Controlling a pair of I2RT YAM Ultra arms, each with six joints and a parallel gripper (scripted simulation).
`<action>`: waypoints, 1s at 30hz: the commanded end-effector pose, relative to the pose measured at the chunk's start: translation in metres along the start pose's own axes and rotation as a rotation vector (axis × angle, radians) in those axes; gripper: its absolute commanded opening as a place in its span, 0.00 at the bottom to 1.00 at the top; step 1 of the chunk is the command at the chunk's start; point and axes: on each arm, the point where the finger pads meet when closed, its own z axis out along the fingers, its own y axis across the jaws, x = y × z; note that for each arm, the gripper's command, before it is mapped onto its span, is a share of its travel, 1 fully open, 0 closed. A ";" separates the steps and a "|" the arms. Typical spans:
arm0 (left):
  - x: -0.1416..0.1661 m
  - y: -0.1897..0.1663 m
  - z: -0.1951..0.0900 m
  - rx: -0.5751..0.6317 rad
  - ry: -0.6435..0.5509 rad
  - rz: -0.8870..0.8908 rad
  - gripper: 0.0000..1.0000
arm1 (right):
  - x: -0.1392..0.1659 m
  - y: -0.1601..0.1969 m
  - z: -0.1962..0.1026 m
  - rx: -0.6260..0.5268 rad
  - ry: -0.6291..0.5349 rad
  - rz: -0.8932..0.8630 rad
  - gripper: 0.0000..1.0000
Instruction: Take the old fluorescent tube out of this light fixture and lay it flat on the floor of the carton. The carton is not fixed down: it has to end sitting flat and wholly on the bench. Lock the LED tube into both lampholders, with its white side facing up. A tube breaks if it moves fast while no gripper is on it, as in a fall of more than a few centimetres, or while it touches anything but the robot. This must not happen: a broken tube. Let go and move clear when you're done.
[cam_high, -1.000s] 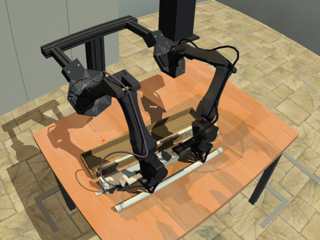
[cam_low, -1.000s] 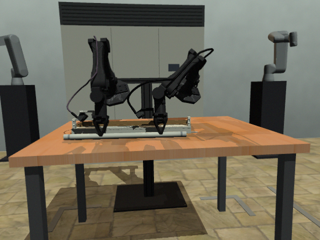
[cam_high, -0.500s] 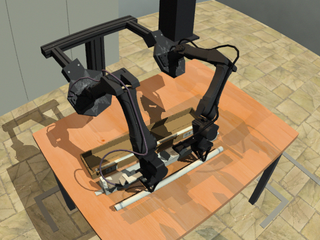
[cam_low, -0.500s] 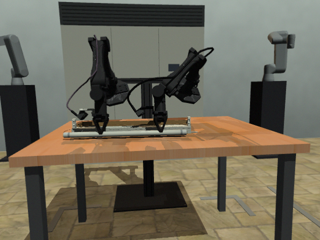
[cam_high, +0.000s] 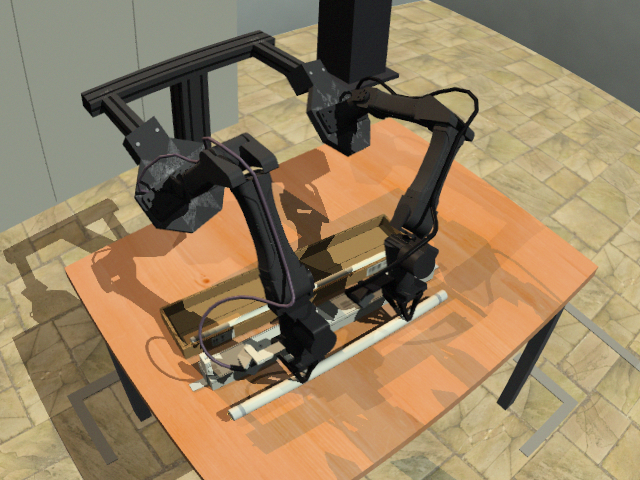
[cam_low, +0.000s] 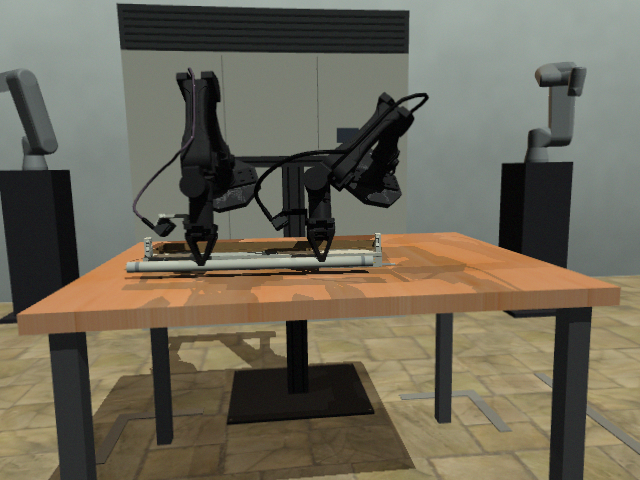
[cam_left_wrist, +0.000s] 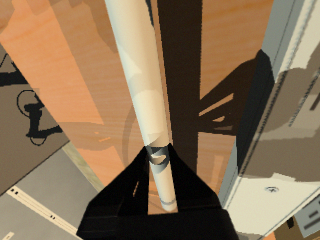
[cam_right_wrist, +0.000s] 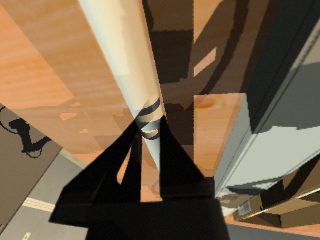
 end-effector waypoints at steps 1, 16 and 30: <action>-0.009 0.003 -0.023 -0.008 -0.021 0.008 0.11 | -0.001 0.012 -0.019 -0.026 -0.018 0.002 0.11; -0.013 0.030 -0.027 -0.067 -0.027 -0.017 0.11 | -0.006 0.013 -0.022 -0.039 -0.026 0.006 0.11; -0.019 0.007 -0.021 0.022 -0.041 0.007 0.11 | -0.003 0.007 -0.011 0.028 -0.021 0.006 0.11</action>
